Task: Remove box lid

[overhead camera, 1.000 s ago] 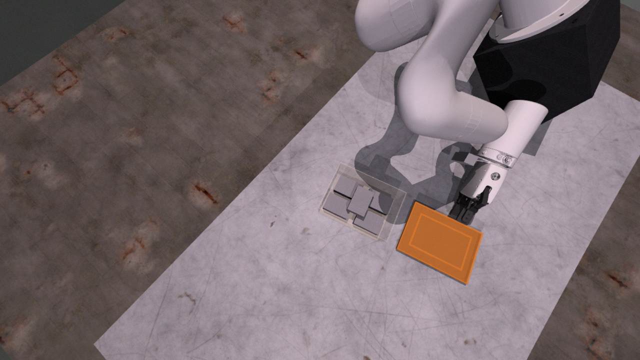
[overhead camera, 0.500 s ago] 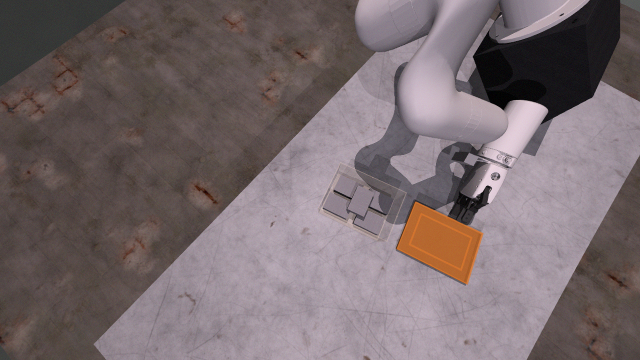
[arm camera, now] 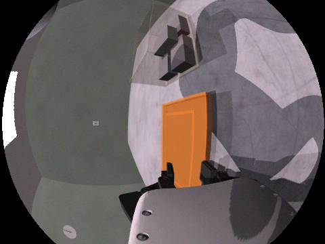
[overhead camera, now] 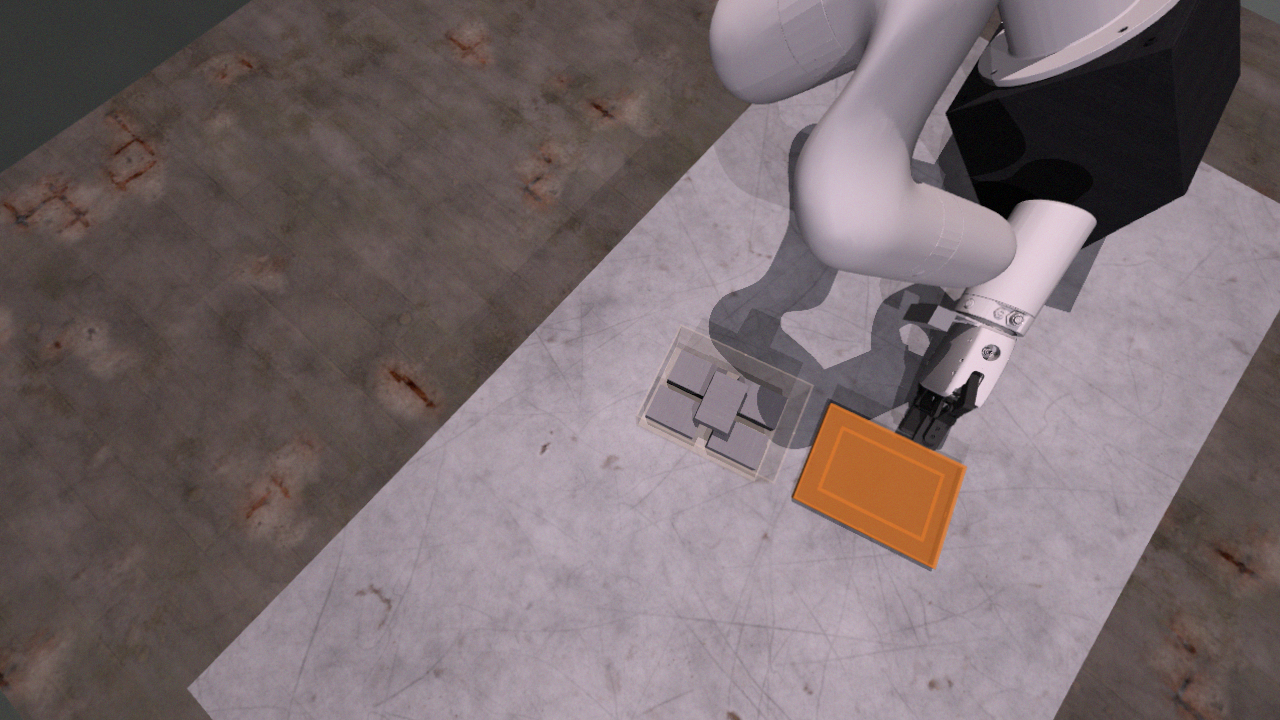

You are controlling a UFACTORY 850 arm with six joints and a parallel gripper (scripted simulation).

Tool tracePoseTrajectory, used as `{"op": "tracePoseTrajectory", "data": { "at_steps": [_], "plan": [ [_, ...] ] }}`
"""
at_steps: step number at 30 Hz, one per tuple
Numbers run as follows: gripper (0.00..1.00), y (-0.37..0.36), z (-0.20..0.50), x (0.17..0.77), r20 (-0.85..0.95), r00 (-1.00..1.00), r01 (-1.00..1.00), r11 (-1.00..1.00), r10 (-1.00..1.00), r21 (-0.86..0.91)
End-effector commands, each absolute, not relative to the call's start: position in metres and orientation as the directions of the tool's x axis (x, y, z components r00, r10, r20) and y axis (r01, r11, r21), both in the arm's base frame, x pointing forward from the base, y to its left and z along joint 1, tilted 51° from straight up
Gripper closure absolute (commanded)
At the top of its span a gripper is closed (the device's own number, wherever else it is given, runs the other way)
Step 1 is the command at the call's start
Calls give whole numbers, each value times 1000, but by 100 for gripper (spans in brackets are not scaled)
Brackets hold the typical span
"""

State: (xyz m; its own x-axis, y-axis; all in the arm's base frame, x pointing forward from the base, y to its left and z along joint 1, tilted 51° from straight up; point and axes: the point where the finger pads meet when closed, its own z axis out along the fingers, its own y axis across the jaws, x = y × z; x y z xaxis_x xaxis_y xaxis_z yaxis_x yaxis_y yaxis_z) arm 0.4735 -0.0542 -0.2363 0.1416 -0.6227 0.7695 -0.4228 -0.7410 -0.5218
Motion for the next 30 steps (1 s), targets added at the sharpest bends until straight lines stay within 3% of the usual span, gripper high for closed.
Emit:
{"op": "tracePoseTrajectory", "data": {
  "at_steps": [1, 30],
  "plan": [
    [52, -54, -236, 473, 770, 142, -422, -741, -623, -522],
    [52, -55, -234, 455, 770, 142, -422, -741, -623, -522]
  ]
}}
